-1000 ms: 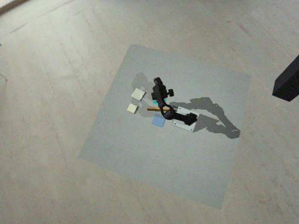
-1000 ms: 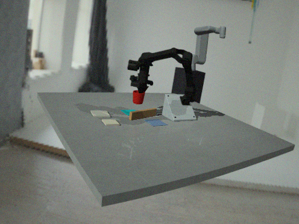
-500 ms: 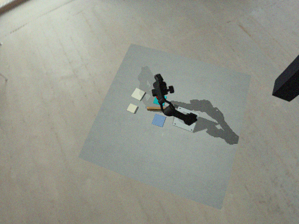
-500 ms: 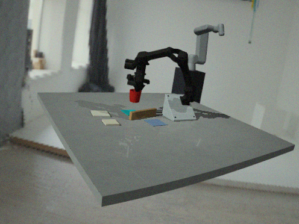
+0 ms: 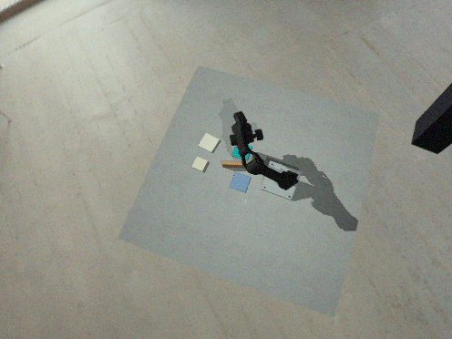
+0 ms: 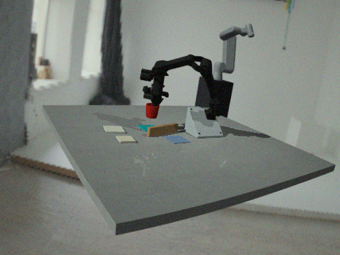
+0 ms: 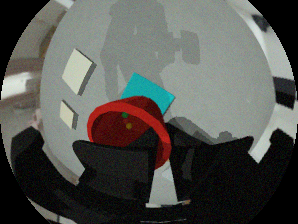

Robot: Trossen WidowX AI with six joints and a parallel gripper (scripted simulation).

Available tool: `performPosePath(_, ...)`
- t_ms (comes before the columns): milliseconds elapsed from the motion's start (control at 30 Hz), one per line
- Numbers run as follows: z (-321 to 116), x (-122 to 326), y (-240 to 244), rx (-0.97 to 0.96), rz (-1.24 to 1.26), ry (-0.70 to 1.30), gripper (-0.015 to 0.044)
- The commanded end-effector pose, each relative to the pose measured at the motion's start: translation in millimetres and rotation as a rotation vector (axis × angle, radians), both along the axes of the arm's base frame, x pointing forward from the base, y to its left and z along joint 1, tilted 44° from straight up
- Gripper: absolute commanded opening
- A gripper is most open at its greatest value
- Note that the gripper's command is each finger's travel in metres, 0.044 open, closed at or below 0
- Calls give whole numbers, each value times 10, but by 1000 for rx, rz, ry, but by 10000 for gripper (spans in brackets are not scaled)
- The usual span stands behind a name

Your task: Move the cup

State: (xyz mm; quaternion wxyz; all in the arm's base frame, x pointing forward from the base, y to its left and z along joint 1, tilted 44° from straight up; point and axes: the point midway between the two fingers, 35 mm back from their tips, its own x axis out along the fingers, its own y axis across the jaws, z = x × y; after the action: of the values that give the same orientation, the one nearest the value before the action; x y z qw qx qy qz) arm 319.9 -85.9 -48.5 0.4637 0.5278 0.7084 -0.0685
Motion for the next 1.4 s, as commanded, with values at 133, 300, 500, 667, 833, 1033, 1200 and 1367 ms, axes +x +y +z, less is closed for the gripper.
performPosePath(133, -105, 2, 96, 4, -4, 2, 0)
performPosePath(300, -174, 3, 156, 5, -4, 2, 0)
performPosePath(500, -256, 3, 228, 5, -4, 2, 0)
performPosePath(667, -324, 2, 291, 6, -4, 2, 0)
performPosePath(833, -392, -2, 354, 6, -4, 2, 0)
performPosePath(1033, -438, -7, 398, 7, -4, 2, 0)
performPosePath(1200, -422, -5, 380, 4, 2, 1, 0)
performPosePath(1367, -422, -5, 380, 4, 2, 1, 0)
